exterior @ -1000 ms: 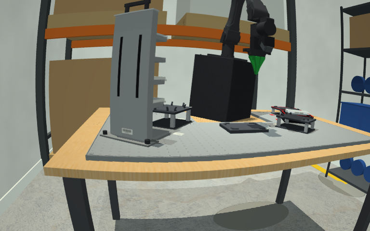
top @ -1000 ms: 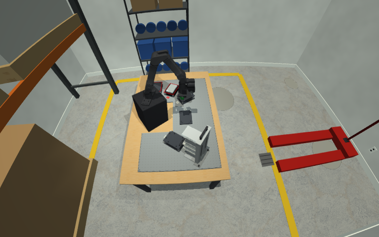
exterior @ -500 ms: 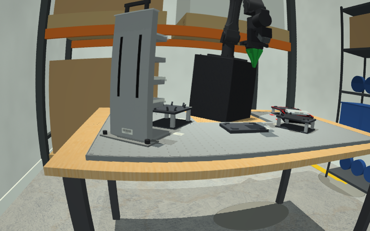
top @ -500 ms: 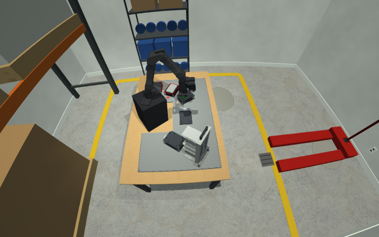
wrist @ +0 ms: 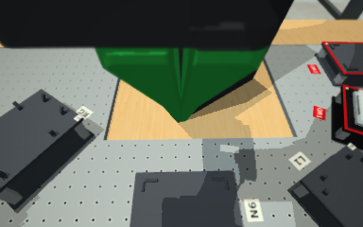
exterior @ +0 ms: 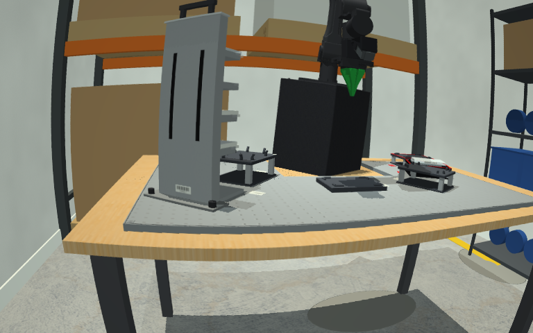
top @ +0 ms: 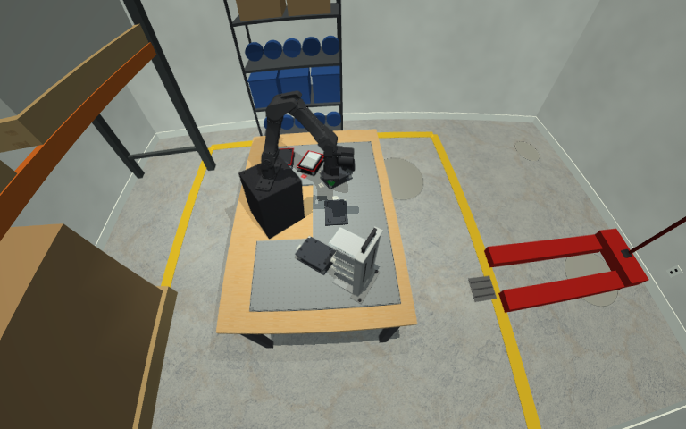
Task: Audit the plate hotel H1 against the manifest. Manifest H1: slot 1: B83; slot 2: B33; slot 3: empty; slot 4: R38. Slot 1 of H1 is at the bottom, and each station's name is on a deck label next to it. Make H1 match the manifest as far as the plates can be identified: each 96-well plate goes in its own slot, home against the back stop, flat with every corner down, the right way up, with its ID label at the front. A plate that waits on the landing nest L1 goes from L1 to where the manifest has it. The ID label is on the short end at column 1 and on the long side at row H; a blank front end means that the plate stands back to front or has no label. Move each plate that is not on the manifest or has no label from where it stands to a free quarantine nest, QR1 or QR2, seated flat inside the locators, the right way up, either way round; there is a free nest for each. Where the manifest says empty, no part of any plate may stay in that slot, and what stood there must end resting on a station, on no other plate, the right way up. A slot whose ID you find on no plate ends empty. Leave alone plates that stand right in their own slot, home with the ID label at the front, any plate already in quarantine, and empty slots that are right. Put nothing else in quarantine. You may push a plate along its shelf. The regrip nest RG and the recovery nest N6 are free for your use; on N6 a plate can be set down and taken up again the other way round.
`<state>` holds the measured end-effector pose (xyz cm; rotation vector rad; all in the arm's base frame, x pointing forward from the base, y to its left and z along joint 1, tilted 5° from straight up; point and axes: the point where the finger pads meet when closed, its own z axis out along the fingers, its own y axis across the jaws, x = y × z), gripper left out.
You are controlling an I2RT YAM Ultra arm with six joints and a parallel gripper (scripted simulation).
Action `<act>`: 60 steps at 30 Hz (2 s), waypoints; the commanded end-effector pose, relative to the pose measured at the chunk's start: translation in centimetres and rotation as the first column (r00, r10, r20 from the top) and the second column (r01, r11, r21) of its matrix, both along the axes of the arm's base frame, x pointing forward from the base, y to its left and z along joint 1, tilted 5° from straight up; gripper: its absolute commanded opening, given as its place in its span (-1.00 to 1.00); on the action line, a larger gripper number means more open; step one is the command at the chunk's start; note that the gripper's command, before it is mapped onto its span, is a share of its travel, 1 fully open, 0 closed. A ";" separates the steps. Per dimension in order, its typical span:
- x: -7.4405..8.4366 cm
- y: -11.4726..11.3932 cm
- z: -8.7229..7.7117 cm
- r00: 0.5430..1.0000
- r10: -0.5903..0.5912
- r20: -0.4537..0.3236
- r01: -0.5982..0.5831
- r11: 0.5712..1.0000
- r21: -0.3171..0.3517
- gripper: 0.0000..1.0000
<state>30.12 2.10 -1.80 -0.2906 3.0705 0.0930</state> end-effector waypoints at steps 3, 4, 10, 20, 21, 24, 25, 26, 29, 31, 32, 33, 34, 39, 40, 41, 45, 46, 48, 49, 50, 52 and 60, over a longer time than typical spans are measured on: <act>1.5 -1.8 0.4 1.000 0.013 0.023 -0.013 1.000 0.005 -1.00; 1.6 -2.2 0.7 0.999 0.013 0.030 -0.013 1.000 0.004 -1.00; 0.9 -3.5 0.4 0.997 -0.019 0.074 0.019 1.000 0.001 -1.00; 0.9 -6.8 0.2 0.972 -0.125 0.201 0.127 0.992 0.003 -1.00; 0.9 -7.1 0.2 0.968 -0.135 0.213 0.137 0.991 0.004 -1.00; 0.9 -8.1 0.1 0.954 -0.165 0.251 0.169 0.986 0.008 -1.00; 0.9 -8.5 0.1 0.949 -0.175 0.263 0.179 0.984 0.009 -1.00; 0.9 -8.5 0.1 0.949 -0.175 0.263 0.179 0.984 0.009 -1.00; 0.9 -9.1 0.1 0.938 -0.195 0.287 0.200 0.980 0.012 -1.00; 0.9 -9.8 0.0 0.926 -0.215 0.311 0.221 0.975 0.017 -1.00; 0.9 -10.1 0.0 0.919 -0.225 0.323 0.232 0.973 0.019 -1.00; 0.9 -10.5 0.0 0.912 -0.235 0.335 0.242 0.970 0.021 -1.00; 0.9 -10.8 0.0 0.905 -0.245 0.347 0.253 0.967 0.024 -1.00; 1.0 -11.2 0.0 0.868 -0.290 0.404 0.299 0.953 0.041 -1.00; 1.1 -10.8 0.0 0.863 -0.289 0.415 0.298 0.953 0.045 -1.00; 1.1 -10.8 0.0 0.854 -0.298 0.426 0.307 0.950 0.048 -1.00; 1.0 -11.2 -0.1 0.834 -0.323 0.448 0.337 0.940 0.050 -1.00; 1.0 -11.1 -0.1 0.826 -0.328 0.459 0.345 0.937 0.050 -1.00; 1.0 -11.0 -0.1 0.808 -0.342 0.480 0.360 0.931 0.058 -1.00; 1.0 -11.0 -0.1 0.798 -0.350 0.491 0.369 0.927 0.063 -1.00; 1.0 -11.0 -0.1 0.788 -0.359 0.501 0.378 0.923 0.067 -1.00; 1.0 -11.0 0.0 0.767 -0.375 0.521 0.395 0.915 0.076 -1.00; 0.8 -11.0 -0.5 0.695 -0.430 0.576 0.455 0.883 0.111 -1.00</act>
